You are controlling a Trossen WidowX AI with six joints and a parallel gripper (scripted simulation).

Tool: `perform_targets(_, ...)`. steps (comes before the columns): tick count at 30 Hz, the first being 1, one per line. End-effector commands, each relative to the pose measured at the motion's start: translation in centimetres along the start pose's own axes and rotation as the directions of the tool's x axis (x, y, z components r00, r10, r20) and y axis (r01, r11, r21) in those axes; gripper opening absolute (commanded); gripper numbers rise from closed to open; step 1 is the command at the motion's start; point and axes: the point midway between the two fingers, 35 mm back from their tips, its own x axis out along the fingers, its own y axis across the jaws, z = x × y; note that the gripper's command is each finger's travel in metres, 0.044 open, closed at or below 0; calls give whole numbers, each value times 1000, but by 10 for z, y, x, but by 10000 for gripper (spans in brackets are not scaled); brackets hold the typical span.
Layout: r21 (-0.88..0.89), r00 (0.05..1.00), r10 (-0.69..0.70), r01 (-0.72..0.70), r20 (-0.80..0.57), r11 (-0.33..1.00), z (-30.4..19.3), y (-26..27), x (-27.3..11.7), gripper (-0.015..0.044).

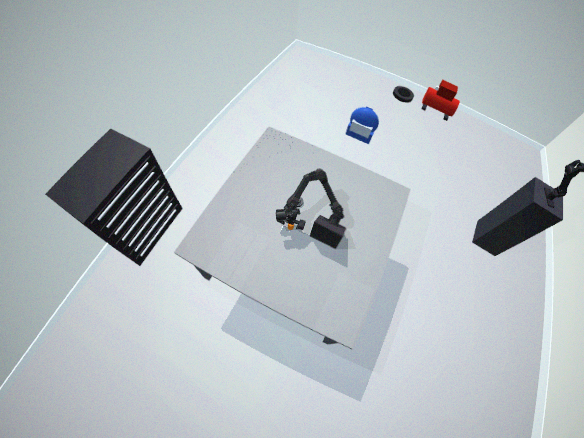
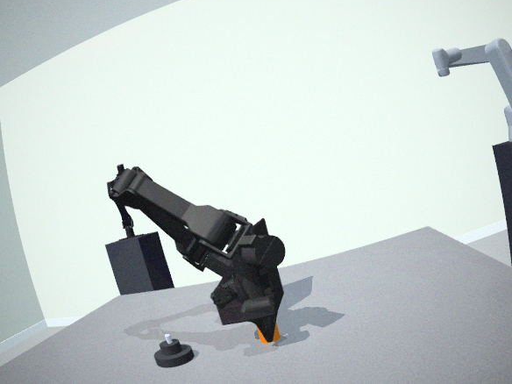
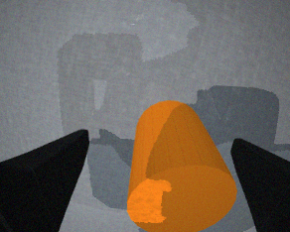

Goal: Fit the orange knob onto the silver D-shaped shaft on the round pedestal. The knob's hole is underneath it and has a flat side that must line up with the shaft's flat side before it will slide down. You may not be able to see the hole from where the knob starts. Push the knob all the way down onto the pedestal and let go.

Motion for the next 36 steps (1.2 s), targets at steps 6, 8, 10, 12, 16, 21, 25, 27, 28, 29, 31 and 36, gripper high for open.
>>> perform_targets(6,-11,1000,-9,9,8,1000,1,-4,4,230)
perform_targets(8,-11,1000,-9,9,8,1000,1,-4,4,197)
perform_targets(10,-11,1000,-9,9,8,1000,1,-4,4,184)
perform_targets(12,-11,1000,-9,9,8,1000,1,-4,4,170)
perform_targets(16,-11,1000,-9,9,8,1000,1,-4,4,124)
perform_targets(21,-18,1000,12,-13,-27,1000,-5,0,-16,0)
perform_targets(25,-19,1000,10,-11,-28,1000,-6,3,-33,0)
perform_targets(27,-19,1000,9,-9,-27,1000,-7,4,-43,0)
perform_targets(28,-19,1000,8,-8,-26,1000,-7,5,-49,0)
perform_targets(29,-18,1000,6,-7,-25,1000,-7,5,-56,0)
perform_targets(31,-18,1000,4,-4,-22,1000,-7,5,-70,0)
perform_targets(36,-16,1000,-3,3,-12,1000,-5,3,-105,0)
